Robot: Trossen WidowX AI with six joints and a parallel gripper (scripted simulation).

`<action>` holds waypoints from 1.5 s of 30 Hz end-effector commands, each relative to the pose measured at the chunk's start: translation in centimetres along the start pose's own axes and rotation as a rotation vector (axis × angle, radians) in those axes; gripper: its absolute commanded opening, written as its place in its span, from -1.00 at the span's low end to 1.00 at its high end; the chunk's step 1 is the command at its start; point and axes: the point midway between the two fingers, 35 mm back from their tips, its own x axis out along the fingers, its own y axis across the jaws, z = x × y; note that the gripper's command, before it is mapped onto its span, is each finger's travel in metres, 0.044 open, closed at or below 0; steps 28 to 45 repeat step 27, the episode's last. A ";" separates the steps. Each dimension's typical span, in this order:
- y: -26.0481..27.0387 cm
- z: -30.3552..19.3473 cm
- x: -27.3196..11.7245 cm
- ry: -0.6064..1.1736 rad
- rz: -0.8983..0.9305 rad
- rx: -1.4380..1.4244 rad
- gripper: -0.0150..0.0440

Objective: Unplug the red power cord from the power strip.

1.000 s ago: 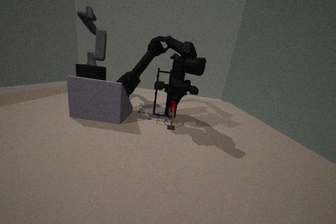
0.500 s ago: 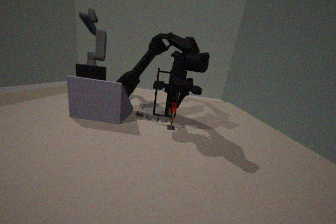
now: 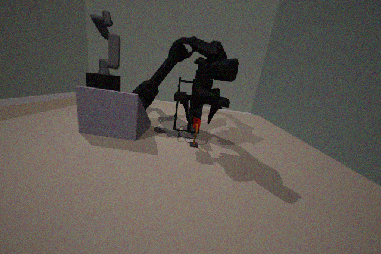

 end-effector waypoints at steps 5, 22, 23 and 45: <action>-0.1 5.4 -1.2 -0.009 0.003 0.000 1.00; -0.1 5.4 -1.2 -0.009 0.003 0.000 1.00; -0.1 5.4 -1.2 -0.009 0.003 0.000 1.00; -0.1 5.4 -1.2 -0.009 0.003 0.000 1.00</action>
